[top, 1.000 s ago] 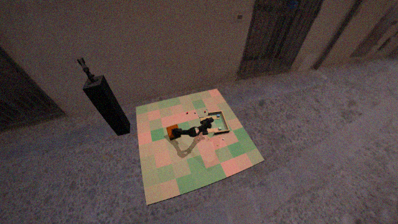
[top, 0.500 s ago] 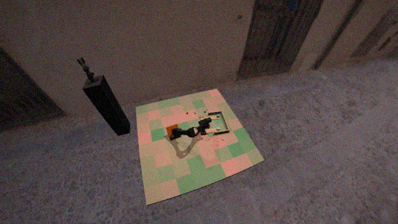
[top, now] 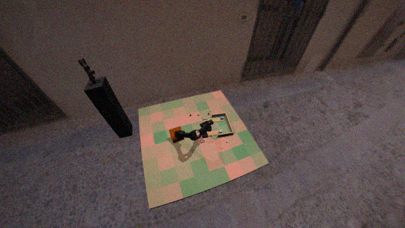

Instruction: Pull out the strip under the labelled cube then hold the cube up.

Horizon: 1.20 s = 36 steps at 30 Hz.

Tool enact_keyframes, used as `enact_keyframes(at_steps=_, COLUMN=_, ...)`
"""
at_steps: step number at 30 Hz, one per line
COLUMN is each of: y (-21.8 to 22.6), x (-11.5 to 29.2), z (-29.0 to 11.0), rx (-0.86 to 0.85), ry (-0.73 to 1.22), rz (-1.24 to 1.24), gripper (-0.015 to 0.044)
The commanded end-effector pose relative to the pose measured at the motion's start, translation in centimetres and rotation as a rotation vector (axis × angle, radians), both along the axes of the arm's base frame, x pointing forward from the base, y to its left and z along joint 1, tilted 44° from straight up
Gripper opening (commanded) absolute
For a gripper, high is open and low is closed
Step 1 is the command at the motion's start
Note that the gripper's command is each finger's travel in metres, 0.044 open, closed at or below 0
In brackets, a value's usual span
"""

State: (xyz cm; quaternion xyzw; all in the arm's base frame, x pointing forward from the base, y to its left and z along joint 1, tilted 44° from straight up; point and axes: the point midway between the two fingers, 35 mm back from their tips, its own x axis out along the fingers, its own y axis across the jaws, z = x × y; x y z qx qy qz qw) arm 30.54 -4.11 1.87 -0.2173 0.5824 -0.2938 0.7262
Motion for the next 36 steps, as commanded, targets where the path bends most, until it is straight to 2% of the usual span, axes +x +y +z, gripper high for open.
enact_keyframes(at_steps=1, y=-0.4, x=-1.4, z=-0.6, rx=-0.004, ry=0.023, rz=-0.013, gripper=0.0000)
enact_keyframes(at_steps=36, y=-0.3, x=-6.3, z=-1.6, rx=-0.004, ry=0.026, rz=-0.013, gripper=0.0000)
